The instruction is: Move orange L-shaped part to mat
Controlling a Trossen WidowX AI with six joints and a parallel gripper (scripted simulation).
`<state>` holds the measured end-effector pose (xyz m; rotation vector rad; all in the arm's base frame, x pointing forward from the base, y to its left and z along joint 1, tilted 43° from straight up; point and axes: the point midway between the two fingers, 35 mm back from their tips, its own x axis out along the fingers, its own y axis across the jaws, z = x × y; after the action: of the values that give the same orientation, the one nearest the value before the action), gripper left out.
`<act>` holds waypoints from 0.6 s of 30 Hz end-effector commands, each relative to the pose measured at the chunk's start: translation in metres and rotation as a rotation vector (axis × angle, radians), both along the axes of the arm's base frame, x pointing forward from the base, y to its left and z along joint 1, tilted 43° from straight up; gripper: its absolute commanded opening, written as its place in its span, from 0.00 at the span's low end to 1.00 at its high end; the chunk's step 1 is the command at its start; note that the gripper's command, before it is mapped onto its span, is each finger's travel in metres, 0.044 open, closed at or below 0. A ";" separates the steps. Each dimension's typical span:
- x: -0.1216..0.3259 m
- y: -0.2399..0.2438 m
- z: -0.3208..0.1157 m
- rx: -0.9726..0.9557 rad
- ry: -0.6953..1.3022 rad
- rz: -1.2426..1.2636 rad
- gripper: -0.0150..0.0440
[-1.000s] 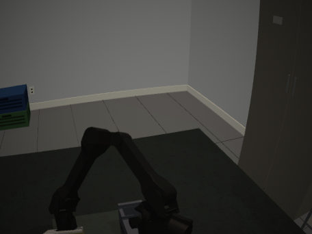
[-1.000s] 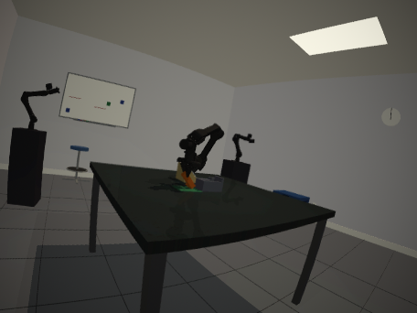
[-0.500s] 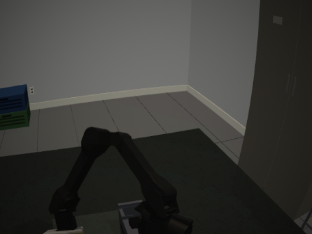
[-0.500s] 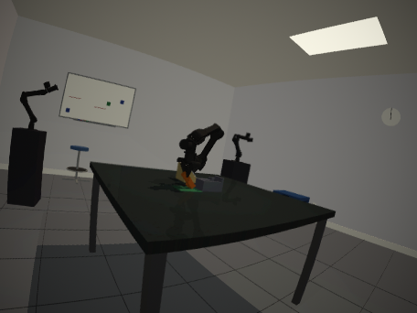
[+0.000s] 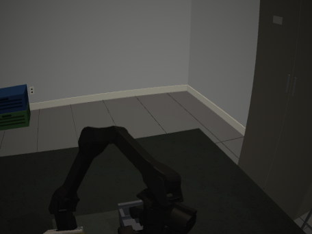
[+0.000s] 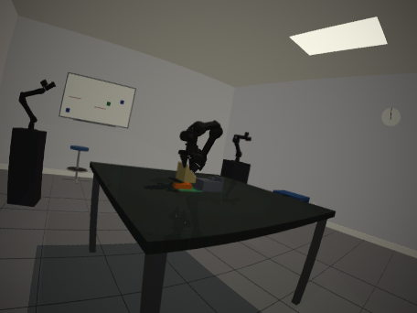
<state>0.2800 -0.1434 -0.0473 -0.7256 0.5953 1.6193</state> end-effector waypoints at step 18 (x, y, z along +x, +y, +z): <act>0.001 -0.023 0.026 -0.006 -0.007 -0.009 0.93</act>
<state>0.2812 -0.1667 -0.0208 -0.7319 0.5973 1.6071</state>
